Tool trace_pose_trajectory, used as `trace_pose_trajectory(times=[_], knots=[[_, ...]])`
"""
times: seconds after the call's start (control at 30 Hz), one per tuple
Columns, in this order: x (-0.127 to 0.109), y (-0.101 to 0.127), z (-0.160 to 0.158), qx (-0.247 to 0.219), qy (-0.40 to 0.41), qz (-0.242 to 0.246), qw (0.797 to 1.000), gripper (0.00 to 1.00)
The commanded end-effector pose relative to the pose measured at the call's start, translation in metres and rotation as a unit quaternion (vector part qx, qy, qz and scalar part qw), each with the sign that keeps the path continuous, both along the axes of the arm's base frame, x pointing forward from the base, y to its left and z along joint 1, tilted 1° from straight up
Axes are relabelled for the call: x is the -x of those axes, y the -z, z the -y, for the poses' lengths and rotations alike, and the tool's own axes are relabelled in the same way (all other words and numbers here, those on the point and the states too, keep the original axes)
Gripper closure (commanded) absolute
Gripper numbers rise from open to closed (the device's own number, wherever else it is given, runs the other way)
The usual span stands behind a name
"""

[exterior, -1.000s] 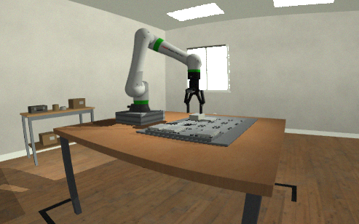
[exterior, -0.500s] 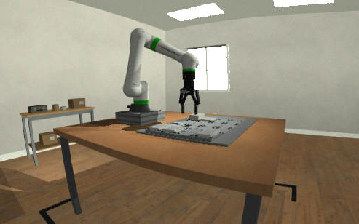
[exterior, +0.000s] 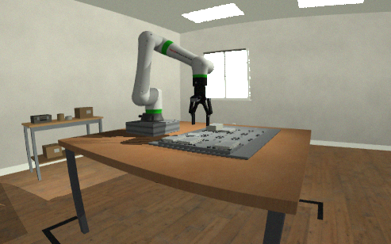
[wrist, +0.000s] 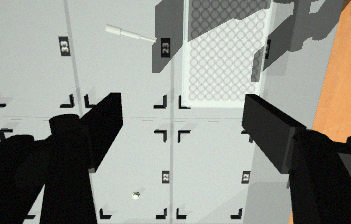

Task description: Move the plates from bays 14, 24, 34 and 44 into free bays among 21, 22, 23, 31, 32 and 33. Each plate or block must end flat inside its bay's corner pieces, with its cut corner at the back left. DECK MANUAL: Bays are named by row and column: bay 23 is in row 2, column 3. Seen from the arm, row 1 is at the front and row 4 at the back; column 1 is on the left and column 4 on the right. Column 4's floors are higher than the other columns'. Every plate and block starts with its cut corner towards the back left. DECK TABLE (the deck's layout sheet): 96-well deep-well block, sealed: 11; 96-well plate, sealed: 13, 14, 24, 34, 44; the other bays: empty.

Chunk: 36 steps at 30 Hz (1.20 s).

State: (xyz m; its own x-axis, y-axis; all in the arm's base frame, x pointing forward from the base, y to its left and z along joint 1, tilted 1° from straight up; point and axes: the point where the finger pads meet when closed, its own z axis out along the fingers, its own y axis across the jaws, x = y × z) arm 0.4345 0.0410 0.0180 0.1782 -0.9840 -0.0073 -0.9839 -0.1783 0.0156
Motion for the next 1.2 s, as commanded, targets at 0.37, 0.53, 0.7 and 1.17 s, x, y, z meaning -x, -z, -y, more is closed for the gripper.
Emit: trace_pose_trajectory(times=[0.37,0.53,0.7,1.17], knots=[[0.001,-0.001,0.054,0.0,0.0,0.001,1.0,0.3],[0.001,0.0,0.07,0.0,0.0,0.001,1.0,0.3],[0.002,0.0,0.086,0.0,0.0,0.001,1.0,0.3],[0.004,0.0,0.134,0.0,0.0,0.001,1.0,0.3]])
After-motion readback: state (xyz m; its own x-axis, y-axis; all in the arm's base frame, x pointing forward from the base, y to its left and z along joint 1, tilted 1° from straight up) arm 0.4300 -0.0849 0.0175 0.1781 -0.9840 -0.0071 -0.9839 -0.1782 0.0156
